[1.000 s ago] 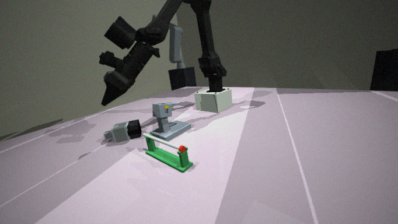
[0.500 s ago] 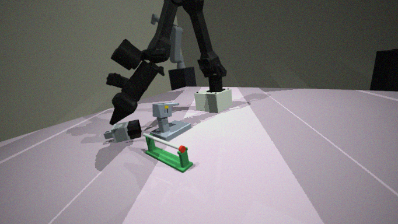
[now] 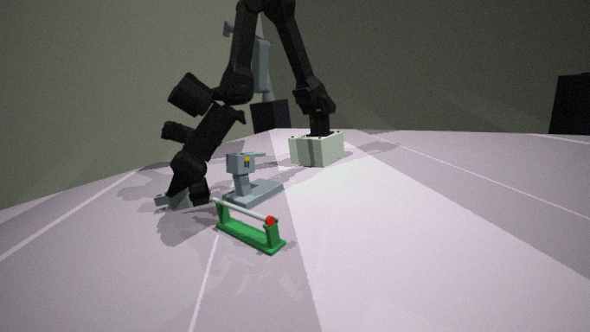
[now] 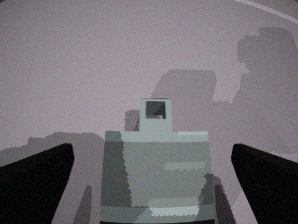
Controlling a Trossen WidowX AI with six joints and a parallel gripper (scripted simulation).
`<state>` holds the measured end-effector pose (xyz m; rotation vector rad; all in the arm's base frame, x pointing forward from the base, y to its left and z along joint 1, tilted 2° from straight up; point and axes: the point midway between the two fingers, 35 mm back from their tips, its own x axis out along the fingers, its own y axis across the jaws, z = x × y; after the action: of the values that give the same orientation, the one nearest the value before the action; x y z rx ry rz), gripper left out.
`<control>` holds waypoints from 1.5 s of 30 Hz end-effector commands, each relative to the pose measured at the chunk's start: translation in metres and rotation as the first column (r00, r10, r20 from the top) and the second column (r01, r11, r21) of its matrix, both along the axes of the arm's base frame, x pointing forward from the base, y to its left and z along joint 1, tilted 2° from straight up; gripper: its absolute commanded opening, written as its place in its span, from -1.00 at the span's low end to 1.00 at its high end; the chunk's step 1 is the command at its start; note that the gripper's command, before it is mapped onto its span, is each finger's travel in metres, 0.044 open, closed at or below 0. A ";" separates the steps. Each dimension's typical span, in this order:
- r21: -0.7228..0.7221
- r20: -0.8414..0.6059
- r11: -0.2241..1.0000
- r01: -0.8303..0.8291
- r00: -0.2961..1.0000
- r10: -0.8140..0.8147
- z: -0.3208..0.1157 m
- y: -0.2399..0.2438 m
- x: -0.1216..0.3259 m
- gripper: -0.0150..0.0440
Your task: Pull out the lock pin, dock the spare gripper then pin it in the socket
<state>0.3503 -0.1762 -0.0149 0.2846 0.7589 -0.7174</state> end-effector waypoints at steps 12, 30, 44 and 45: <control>0.000 -0.002 1.000 0.005 1.000 -0.005 -0.026 0.001 -0.003 1.00; 0.000 -0.002 1.000 0.005 1.000 -0.005 -0.035 0.001 -0.005 0.31; -0.001 -0.001 1.000 0.005 1.000 -0.005 -0.017 0.000 0.000 -0.49; -0.001 -0.001 1.000 0.005 1.000 -0.005 -0.014 0.000 0.000 -0.49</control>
<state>0.3432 -0.1732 -0.0450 0.2847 0.7879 -0.7208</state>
